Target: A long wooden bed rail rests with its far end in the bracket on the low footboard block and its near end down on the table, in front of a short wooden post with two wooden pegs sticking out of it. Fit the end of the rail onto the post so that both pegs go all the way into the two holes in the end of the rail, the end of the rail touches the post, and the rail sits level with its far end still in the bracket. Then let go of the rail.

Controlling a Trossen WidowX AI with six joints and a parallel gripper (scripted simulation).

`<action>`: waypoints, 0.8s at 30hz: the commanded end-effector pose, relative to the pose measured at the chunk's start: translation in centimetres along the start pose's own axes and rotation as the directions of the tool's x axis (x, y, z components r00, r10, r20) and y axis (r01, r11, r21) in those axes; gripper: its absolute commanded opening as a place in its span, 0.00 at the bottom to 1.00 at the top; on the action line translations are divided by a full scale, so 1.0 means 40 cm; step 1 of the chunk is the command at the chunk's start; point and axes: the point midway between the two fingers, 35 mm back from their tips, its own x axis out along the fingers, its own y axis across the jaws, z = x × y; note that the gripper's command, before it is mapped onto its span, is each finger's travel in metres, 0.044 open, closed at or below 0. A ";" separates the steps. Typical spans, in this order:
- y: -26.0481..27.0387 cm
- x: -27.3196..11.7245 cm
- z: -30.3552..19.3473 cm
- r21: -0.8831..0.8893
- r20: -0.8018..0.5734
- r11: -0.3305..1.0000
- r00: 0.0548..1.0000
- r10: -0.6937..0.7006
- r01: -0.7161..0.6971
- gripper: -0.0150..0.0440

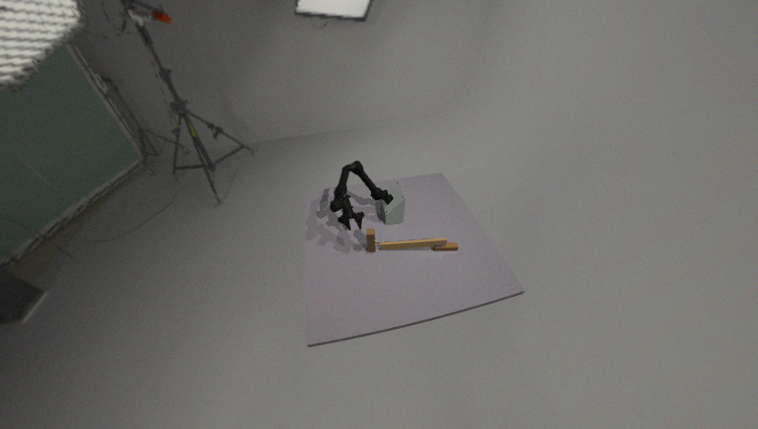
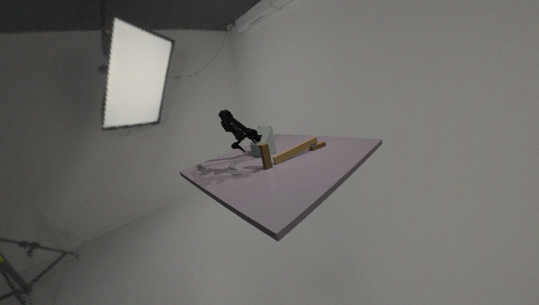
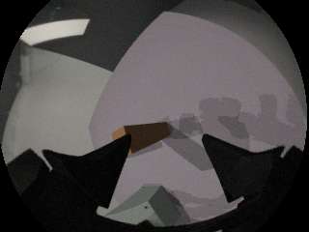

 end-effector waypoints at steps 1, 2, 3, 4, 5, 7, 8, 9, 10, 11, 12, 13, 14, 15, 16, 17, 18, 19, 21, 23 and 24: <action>0.136 0.071 0.019 -0.259 -0.041 0.964 0.998 0.048 -0.057 1.00; 0.174 0.089 0.019 -0.328 -0.053 0.942 0.997 0.055 -0.069 1.00; 0.213 0.105 0.016 -0.396 -0.065 0.915 0.996 0.060 -0.081 1.00; 0.252 0.120 0.012 -0.462 -0.076 0.882 0.995 0.064 -0.092 1.00; 0.290 0.135 0.006 -0.527 -0.088 0.844 0.994 0.064 -0.101 1.00; 0.347 0.169 -0.019 -0.652 -0.124 0.750 0.991 0.039 -0.112 1.00; 0.355 0.190 -0.039 -0.710 -0.154 0.695 0.988 0.006 -0.115 1.00; 0.364 0.212 -0.062 -0.769 -0.184 0.627 0.982 -0.032 -0.124 1.00; 0.373 0.234 -0.087 -0.826 -0.214 0.546 0.974 -0.076 -0.139 1.00; 0.382 0.254 -0.113 -0.874 -0.239 0.458 0.963 -0.121 -0.160 1.00; 0.389 0.274 -0.139 -0.912 -0.261 0.365 0.951 -0.167 -0.186 1.00; 0.395 0.293 -0.166 -0.939 -0.278 0.268 0.937 -0.213 -0.218 1.00; 0.399 0.312 -0.193 -0.952 -0.292 0.168 0.921 -0.259 -0.254 1.00; 0.402 0.329 -0.220 -0.953 -0.301 0.067 0.903 -0.306 -0.295 1.00; 0.404 0.346 -0.248 -0.940 -0.306 -0.033 0.885 -0.352 -0.339 1.00; 0.405 0.362 -0.275 -0.914 -0.307 -0.131 0.865 -0.397 -0.384 1.00; 0.406 0.376 -0.301 -0.874 -0.303 -0.225 0.845 -0.441 -0.431 1.00; 0.410 0.387 -0.315 -0.843 -0.298 -0.280 0.833 -0.467 -0.459 1.00; 0.414 0.399 -0.332 -0.802 -0.291 -0.340 0.818 -0.496 -0.491 1.00; 0.414 0.401 -0.334 -0.796 -0.290 -0.348 0.817 -0.499 -0.495 1.00; 0.414 0.401 -0.334 -0.796 -0.290 -0.348 0.817 -0.499 -0.495 1.00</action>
